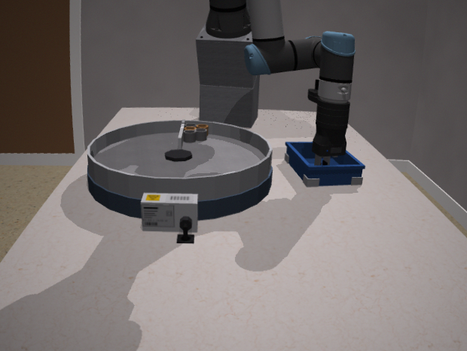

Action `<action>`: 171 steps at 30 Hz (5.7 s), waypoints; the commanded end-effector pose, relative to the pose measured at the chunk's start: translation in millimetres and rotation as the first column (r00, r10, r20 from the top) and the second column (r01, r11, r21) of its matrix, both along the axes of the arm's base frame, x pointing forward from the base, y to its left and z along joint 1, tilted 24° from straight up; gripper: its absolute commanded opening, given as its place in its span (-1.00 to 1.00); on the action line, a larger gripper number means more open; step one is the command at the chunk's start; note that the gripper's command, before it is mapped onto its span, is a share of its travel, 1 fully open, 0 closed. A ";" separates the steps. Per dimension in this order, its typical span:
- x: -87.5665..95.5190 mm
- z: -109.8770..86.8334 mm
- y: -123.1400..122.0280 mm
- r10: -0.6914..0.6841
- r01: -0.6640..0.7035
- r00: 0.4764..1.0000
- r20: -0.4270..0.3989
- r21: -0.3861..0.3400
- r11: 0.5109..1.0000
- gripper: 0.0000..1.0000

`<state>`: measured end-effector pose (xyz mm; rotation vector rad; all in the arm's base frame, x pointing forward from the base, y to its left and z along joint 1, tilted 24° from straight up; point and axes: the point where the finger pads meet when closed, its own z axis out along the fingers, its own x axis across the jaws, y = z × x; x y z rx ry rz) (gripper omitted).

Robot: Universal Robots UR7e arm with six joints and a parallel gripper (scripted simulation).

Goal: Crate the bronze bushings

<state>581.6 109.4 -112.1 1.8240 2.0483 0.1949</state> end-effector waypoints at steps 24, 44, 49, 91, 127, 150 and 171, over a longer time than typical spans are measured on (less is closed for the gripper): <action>0.4 0.7 0.2 0.000 0.000 1.000 0.001 0.000 1.000 -0.16; -1.9 5.8 1.4 0.000 0.000 1.000 0.002 0.000 1.000 -0.16; -1.9 5.8 1.4 0.000 0.000 1.000 0.002 0.000 1.000 -0.16; -6.9 17.7 4.0 0.000 0.000 1.000 0.002 0.000 1.000 -0.16; -26.1 63.9 12.1 0.000 0.000 1.000 0.002 0.000 1.000 -0.16; -48.7 119.7 21.5 0.001 -0.001 1.000 0.003 0.000 1.000 -0.16; -47.7 118.3 21.4 0.001 -0.001 1.000 0.004 0.000 1.000 -0.16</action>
